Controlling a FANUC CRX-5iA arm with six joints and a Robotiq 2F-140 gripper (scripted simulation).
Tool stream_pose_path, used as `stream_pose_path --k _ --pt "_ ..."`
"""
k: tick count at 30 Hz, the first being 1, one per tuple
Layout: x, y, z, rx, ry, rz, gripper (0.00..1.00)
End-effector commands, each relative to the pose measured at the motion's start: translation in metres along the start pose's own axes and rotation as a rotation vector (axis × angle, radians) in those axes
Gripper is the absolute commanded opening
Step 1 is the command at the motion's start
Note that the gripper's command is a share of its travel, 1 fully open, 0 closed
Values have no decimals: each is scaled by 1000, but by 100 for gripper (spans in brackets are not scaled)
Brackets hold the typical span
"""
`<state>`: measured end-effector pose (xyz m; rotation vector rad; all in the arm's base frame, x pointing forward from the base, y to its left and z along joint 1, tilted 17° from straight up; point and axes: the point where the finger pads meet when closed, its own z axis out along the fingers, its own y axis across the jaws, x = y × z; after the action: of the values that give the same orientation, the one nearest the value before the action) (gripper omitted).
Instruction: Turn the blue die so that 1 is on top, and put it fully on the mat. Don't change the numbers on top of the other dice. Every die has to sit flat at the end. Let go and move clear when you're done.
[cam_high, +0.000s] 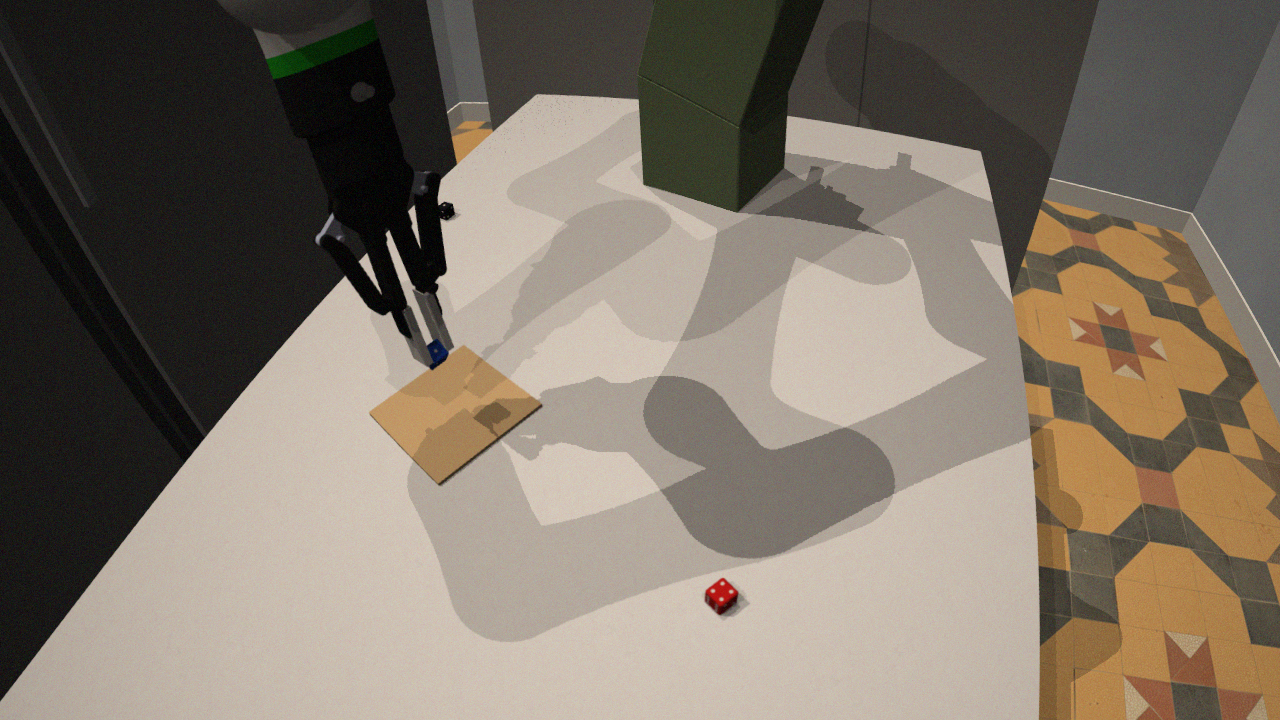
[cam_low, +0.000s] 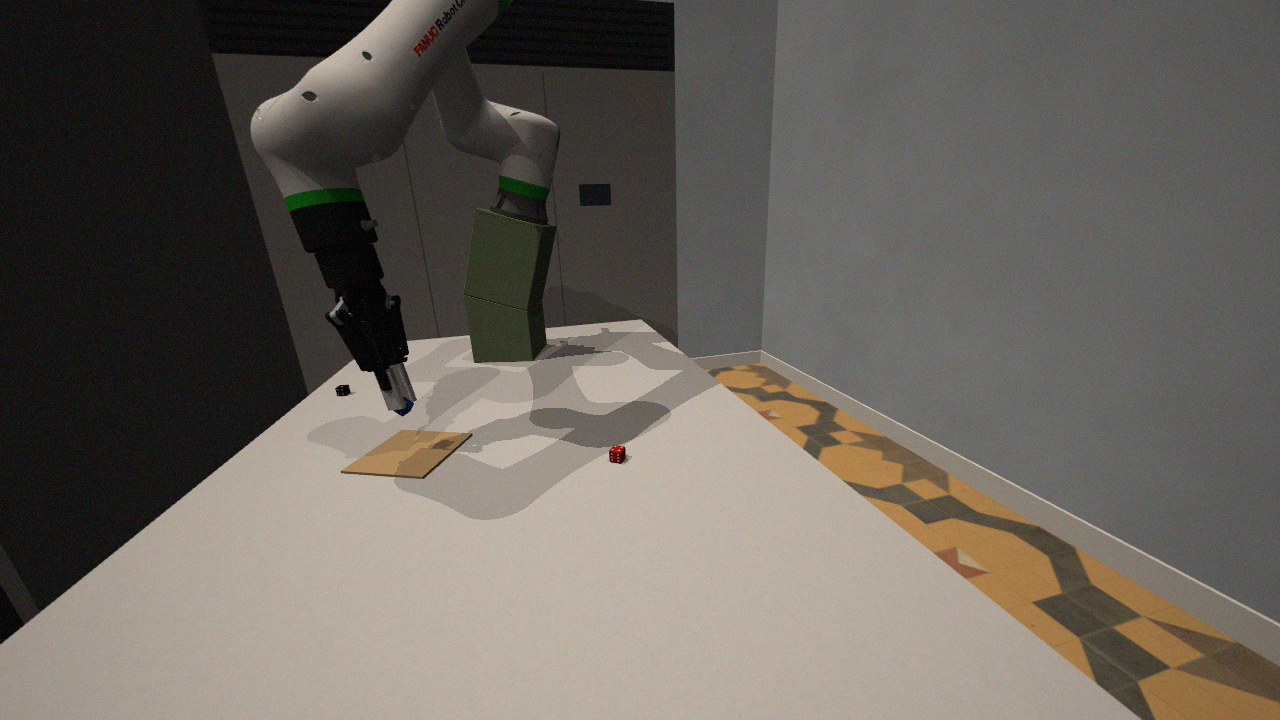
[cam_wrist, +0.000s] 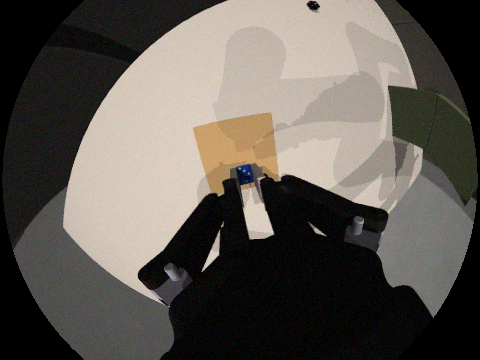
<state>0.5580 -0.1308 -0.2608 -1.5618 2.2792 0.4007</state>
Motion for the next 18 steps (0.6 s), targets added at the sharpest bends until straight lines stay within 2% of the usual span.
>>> stream_pose_path --k 1,7,15,18 --pt "2 0 0 -1 -98 -8 18" --pt "6 0 0 -2 -121 -7 18" --pt "10 0 1 -3 -346 -7 18" --pt "10 -1 0 -1 -364 -8 18"
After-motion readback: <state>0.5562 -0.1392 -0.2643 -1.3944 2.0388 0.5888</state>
